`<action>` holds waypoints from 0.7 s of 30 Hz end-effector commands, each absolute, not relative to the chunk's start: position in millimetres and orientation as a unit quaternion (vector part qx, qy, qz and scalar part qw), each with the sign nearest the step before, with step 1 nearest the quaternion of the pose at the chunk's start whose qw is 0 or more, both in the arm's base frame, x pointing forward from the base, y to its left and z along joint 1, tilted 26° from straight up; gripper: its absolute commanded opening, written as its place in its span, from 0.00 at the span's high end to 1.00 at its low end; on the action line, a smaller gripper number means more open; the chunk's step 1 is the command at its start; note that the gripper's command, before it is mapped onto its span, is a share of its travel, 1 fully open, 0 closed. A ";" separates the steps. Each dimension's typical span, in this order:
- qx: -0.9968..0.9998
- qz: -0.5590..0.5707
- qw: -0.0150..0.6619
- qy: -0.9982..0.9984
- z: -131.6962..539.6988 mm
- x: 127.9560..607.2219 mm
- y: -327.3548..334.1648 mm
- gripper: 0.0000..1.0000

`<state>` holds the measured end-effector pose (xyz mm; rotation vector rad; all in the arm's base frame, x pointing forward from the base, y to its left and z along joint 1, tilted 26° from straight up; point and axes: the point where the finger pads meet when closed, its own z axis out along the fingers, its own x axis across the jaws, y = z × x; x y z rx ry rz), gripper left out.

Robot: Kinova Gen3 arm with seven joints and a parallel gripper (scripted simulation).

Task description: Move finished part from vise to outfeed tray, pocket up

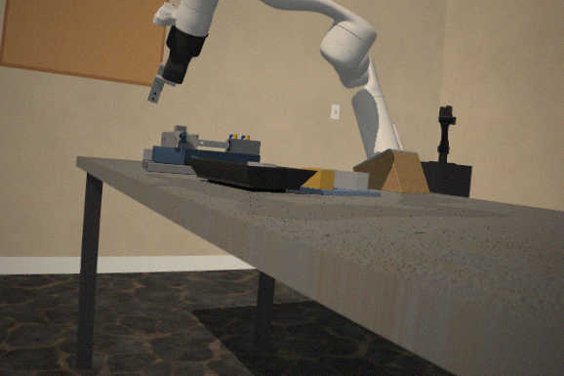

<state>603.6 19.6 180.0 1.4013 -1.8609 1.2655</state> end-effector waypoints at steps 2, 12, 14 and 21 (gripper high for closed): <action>0.466 0.448 0.206 -0.735 193.8 594.9 1.2 0.00; 0.307 0.390 0.103 -0.862 209.9 565.0 -36.6 0.00; 0.264 0.373 0.079 -0.886 212.9 557.6 -44.0 0.00; 0.152 0.322 0.022 -0.934 219.3 539.5 -59.6 0.00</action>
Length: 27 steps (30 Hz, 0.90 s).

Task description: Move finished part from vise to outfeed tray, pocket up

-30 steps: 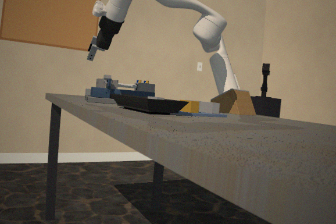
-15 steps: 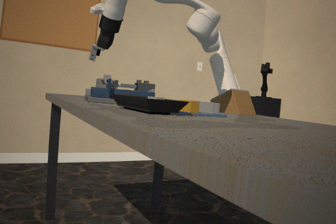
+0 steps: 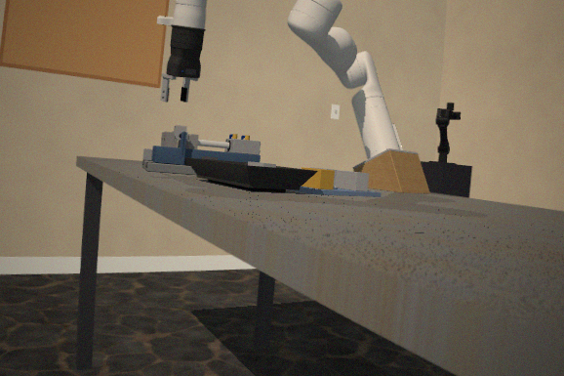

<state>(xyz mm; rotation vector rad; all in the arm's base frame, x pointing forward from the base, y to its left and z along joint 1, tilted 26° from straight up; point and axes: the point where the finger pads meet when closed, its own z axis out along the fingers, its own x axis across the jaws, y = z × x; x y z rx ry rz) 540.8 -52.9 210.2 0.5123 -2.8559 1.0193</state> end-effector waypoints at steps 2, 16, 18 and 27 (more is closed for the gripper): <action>0.105 0.300 0.001 -0.948 221.7 532.4 -64.7 0.00; -0.052 0.217 -0.064 -0.973 229.2 510.9 -76.6 0.00; -0.054 0.216 -0.065 -0.973 229.2 510.7 -76.7 0.00; -0.055 0.215 -0.065 -0.973 229.3 510.6 -76.7 1.00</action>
